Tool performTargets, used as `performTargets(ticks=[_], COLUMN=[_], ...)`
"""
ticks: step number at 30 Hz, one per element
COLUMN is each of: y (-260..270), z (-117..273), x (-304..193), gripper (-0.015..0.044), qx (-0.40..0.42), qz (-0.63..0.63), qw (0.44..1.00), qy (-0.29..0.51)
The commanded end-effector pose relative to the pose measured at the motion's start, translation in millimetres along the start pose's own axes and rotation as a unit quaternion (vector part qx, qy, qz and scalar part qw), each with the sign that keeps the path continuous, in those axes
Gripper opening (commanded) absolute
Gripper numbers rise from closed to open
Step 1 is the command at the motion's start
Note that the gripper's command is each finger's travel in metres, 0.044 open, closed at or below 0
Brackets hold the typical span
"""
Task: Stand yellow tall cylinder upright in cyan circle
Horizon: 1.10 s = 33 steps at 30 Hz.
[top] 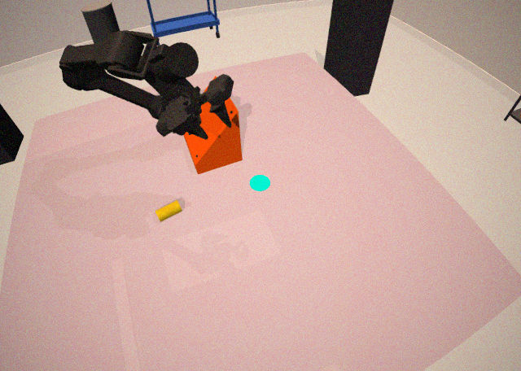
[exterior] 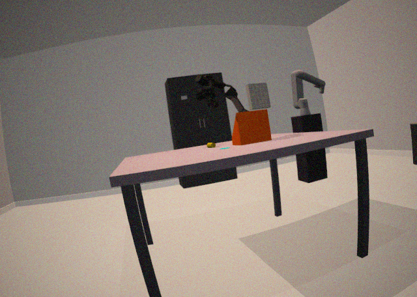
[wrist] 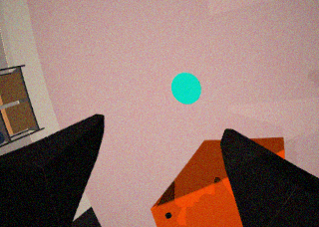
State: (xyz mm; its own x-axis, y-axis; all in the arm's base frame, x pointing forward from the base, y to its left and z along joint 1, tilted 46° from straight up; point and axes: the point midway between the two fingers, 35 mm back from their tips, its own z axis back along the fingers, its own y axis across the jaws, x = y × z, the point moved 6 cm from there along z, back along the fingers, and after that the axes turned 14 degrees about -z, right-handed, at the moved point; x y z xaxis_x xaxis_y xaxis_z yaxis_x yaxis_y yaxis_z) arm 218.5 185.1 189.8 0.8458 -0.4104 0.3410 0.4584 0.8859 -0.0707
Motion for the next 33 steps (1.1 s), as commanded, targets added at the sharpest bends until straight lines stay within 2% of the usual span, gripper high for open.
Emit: performTargets(ticks=[1,8,12,20,27,33], y=[-35.4,-105.1,-133.9,-138.8,-189.9,-195.8], z=[-10.4,-18.1,-18.0,-20.2,-101.8,-109.4], x=[40.3,94.5,109.3,111.6,126.2,127.0], gripper=[0.0309,0.0309,0.0309,0.0309,0.0309,0.0309], qx=[-0.068,-0.171,-0.206,-0.21,-0.211,-0.21], qz=[-0.142,-0.357,-0.426,-0.434,-0.433,-0.434], qw=[0.986,0.907,0.861,0.855,0.856,0.855], qy=[-0.05,-0.146,-0.186,-0.19,-0.189,-0.193])
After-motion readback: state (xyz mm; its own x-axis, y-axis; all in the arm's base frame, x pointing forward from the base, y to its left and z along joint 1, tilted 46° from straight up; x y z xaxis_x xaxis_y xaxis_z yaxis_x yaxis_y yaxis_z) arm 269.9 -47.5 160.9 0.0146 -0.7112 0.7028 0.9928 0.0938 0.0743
